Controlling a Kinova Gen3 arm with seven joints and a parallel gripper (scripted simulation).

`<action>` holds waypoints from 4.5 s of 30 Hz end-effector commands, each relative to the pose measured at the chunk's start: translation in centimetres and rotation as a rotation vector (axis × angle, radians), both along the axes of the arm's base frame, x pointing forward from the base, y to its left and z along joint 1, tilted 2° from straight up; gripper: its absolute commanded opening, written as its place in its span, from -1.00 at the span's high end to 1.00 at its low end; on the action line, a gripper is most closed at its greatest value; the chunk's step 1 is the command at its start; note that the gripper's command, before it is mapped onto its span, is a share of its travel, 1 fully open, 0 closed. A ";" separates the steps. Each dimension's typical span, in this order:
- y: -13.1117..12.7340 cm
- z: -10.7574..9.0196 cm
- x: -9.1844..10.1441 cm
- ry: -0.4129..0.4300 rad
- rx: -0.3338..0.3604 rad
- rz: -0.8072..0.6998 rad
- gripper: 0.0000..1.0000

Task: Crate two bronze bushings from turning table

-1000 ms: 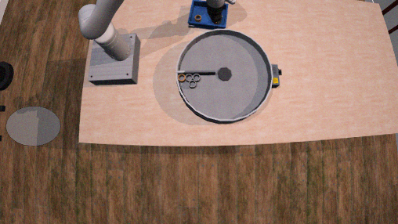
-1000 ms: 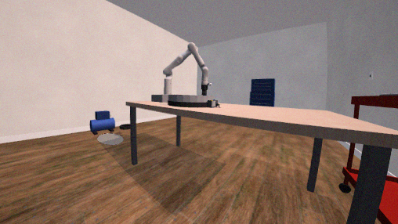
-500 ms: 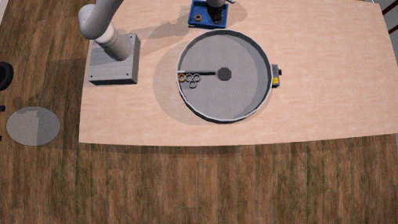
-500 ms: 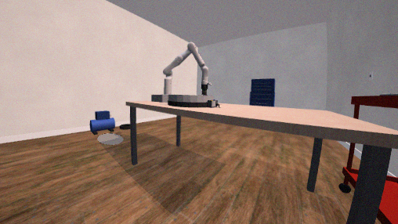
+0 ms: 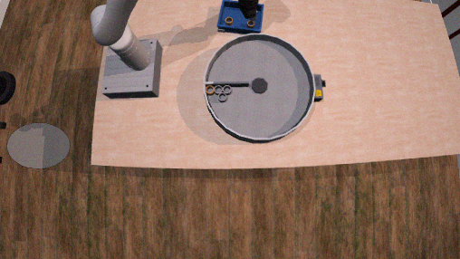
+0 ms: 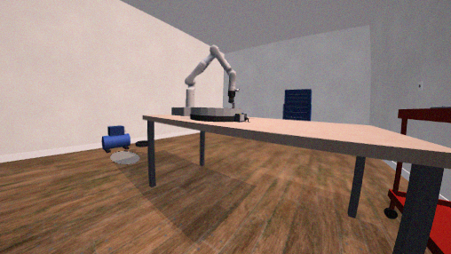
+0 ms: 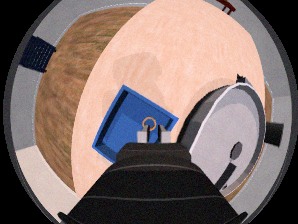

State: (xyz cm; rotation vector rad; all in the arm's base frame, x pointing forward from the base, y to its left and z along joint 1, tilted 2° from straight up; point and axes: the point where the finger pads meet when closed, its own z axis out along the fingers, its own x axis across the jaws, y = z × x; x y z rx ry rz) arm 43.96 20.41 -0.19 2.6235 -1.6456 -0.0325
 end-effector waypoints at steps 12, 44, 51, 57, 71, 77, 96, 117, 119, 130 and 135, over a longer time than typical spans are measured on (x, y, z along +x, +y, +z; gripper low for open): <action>0.2 5.4 0.7 -0.017 0.007 -0.002 0.16; 0.2 6.5 0.7 -0.017 0.007 -0.002 0.16; 0.2 6.5 0.7 -0.017 0.007 -0.002 0.16; 0.2 6.5 0.7 -0.017 0.007 -0.002 0.16; 0.2 6.5 0.7 -0.017 0.007 -0.002 0.16; 0.2 6.5 0.7 -0.017 0.007 -0.002 0.16; 0.2 6.5 0.7 -0.017 0.007 -0.002 -1.00; 0.2 6.5 0.7 -0.017 0.007 -0.002 -1.00; 0.2 6.5 0.7 -0.017 0.007 -0.002 -1.00; 0.4 6.7 0.5 -0.013 0.012 0.148 -1.00; 0.4 6.8 0.3 -0.011 0.015 0.248 -1.00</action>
